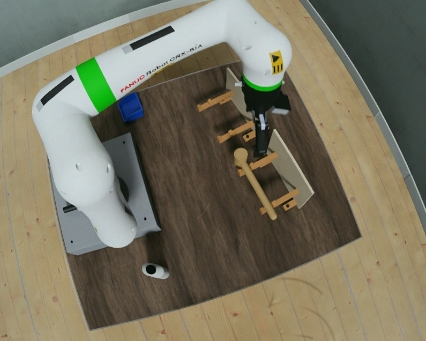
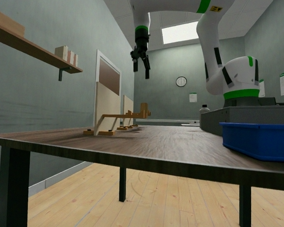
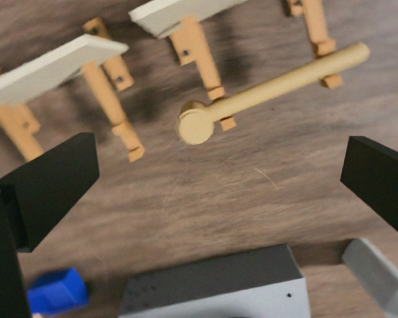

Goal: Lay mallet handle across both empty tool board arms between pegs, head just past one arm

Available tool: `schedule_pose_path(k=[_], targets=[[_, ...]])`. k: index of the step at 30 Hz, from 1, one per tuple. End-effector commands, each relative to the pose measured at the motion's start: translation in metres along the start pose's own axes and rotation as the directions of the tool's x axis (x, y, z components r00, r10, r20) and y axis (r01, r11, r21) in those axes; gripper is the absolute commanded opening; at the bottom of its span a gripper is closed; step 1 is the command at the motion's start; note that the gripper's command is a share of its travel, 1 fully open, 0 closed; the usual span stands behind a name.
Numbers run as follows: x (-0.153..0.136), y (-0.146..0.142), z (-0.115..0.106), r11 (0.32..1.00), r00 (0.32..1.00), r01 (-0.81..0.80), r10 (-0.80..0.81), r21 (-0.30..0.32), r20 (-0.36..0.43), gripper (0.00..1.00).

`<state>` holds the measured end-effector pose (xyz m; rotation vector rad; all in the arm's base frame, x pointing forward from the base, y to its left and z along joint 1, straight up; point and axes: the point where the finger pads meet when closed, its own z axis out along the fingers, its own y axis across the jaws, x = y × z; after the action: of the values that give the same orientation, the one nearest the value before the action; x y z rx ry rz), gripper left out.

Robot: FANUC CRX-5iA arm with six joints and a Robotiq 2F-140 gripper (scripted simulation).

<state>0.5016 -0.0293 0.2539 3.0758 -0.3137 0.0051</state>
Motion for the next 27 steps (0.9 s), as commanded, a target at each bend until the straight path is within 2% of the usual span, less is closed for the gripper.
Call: schedule_pose_path(k=[1, 2, 5, 11, 12, 14, 19, 26, 27], targets=[[-0.006, -0.022, -0.016, 0.986, 0.987, 0.161, -0.162, 0.041, 0.001, 1.0], [-0.007, -0.025, -0.018, 0.982, 0.983, 0.183, -0.184, 0.046, 0.0, 1.0], [-0.001, -0.016, 0.009, 0.998, 0.999, -0.038, 0.037, 0.048, 0.01, 1.0], [-0.001, -0.016, 0.009, 0.998, 0.999, -0.04, 0.04, 0.048, 0.01, 1.0], [0.001, -0.011, 0.02, 0.99, 0.991, -0.136, 0.135, 0.047, 0.014, 1.0], [0.002, -0.008, 0.027, 0.98, 0.981, -0.195, 0.195, 0.046, 0.017, 1.0], [0.004, 0.002, 0.048, 0.931, 0.932, -0.363, 0.362, 0.042, 0.024, 1.0], [0.005, 0.016, 0.077, 0.815, 0.816, -0.578, 0.577, 0.034, 0.032, 1.0], [0.005, 0.016, 0.077, 0.815, 0.816, -0.578, 0.577, 0.034, 0.032, 1.0]])
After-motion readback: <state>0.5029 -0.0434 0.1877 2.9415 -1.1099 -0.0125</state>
